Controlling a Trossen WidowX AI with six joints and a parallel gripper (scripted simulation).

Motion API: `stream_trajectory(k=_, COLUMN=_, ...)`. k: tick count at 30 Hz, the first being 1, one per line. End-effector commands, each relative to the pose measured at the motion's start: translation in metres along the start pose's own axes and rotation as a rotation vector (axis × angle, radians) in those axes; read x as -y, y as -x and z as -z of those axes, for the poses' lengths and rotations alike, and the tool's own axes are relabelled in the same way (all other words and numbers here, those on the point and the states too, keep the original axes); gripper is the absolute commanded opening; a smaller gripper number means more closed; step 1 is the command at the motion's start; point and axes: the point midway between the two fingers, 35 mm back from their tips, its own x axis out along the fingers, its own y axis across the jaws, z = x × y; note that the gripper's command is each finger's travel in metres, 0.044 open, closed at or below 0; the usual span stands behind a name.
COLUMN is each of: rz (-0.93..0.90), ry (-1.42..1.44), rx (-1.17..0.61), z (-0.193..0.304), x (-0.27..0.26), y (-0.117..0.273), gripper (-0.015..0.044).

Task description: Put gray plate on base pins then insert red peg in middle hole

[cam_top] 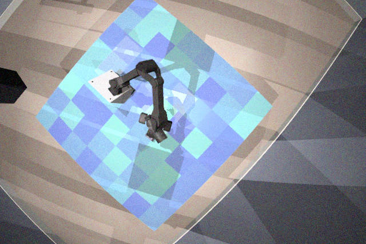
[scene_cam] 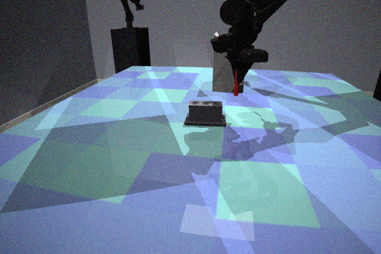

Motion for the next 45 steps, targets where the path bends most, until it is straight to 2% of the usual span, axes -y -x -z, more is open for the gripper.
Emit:
stream_trajectory(k=1, rz=0.006, ry=-0.002, rx=-0.001, z=-0.012, x=0.001, y=-0.001, gripper=0.0000)
stream_trajectory(k=26, rz=-0.002, ry=0.007, rx=-0.010, z=-0.089, x=0.014, y=-0.005, gripper=0.0000)
stream_trajectory(k=45, rz=-0.002, ry=0.007, rx=-0.011, z=-0.091, x=0.014, y=-0.005, gripper=0.0000)
